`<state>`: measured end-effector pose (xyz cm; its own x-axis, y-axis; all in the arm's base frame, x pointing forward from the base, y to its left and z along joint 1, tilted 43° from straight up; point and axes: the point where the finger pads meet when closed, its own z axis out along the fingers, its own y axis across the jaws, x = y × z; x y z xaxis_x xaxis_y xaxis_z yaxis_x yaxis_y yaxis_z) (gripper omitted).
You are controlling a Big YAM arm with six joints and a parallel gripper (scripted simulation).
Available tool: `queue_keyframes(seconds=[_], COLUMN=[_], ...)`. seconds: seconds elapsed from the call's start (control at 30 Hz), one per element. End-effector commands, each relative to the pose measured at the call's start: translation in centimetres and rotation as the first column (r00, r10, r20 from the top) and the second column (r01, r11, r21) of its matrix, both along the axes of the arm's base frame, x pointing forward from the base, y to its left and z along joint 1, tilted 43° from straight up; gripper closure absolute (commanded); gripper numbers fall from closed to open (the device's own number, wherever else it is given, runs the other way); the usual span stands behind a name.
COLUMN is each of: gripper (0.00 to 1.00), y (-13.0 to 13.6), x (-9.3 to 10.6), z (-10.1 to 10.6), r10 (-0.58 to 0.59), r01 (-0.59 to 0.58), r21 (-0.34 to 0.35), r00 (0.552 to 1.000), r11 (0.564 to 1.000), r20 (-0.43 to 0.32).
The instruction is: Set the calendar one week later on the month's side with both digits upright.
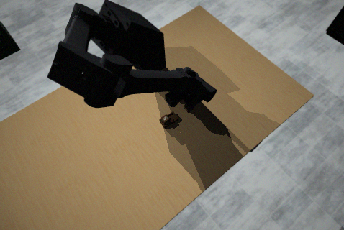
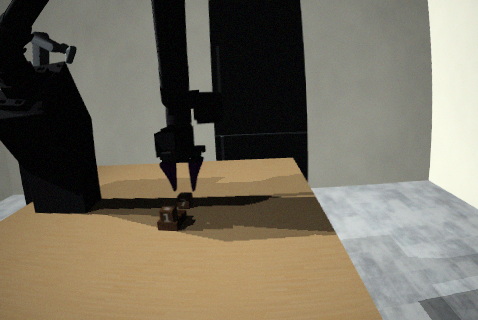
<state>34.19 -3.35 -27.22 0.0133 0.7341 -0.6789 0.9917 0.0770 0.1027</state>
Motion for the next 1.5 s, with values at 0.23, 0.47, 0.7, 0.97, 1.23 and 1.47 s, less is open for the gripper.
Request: queue_keyframes(seconds=[0.23, 0.47, 0.7, 0.97, 1.23, 1.47], gripper=[0.55, 0.55, 0.55, 0.55, 0.55, 0.55], y=[0.0, 0.0, 0.0, 0.0, -0.7, -1.1], x=[-0.2, -0.2, -0.2, -0.2, -0.7, -0.1], z=[0.1, 0.1, 0.1, 0.1, -0.4, -0.9], r10=[0.015, 0.015, 0.015, 0.015, -0.001, -0.001], r01=[-0.015, -0.015, -0.015, -0.015, 0.001, 0.001], r21=[-0.003, -0.003, -0.003, -0.003, -0.005, -0.004], r00=[1.0, 1.0, 1.0, 1.0, 1.0, 1.0], r11=[1.0, 1.0, 1.0, 1.0, 1.0, 1.0], r20=[-0.001, -0.001, -0.001, -0.001, -0.012, -0.002])
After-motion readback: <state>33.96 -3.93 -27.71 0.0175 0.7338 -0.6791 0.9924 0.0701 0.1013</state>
